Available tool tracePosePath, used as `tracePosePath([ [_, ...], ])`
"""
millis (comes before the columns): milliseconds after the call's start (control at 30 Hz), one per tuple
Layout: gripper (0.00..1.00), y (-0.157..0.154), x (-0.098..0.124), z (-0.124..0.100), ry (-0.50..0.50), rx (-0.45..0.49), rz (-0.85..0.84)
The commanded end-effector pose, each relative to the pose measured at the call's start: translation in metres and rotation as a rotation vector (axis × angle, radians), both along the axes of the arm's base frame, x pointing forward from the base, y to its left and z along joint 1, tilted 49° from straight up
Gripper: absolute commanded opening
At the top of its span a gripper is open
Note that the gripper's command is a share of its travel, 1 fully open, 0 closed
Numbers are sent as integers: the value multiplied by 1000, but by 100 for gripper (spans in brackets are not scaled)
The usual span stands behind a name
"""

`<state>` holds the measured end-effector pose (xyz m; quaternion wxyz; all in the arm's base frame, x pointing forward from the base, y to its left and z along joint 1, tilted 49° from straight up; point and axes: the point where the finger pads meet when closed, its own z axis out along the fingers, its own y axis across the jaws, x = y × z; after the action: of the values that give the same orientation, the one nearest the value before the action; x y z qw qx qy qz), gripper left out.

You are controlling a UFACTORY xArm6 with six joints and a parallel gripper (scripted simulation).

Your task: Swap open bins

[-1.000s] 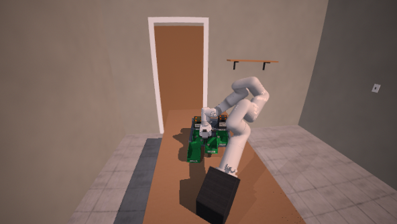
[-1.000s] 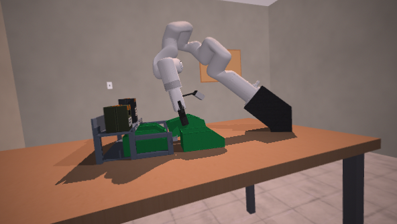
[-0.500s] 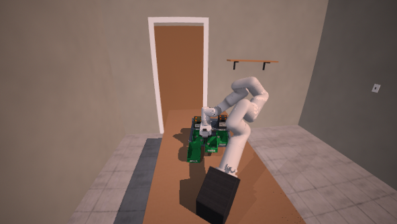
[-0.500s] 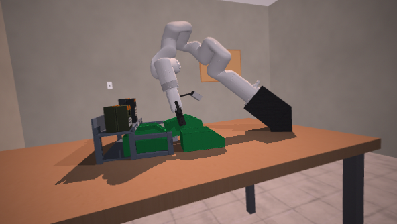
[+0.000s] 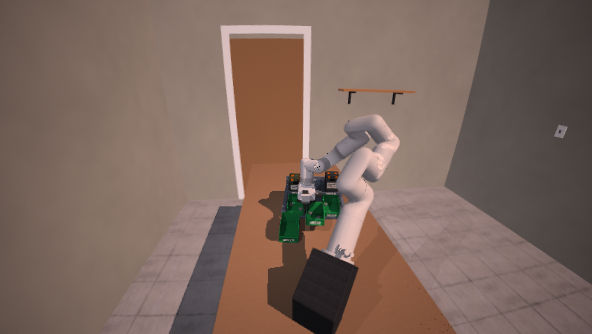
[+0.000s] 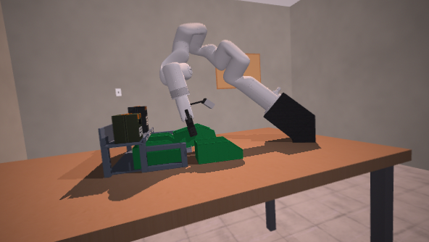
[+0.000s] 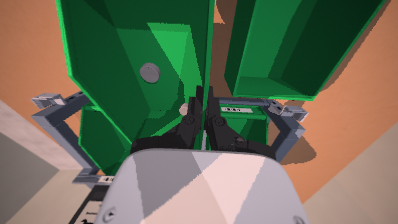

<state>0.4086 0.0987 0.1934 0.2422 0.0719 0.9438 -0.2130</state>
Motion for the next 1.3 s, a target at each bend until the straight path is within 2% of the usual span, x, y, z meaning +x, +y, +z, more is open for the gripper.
tracePosePath([
  [0,0,1,5,5,-2,2,1],
  [1267,0,4,32,28,-2,2,1],
])
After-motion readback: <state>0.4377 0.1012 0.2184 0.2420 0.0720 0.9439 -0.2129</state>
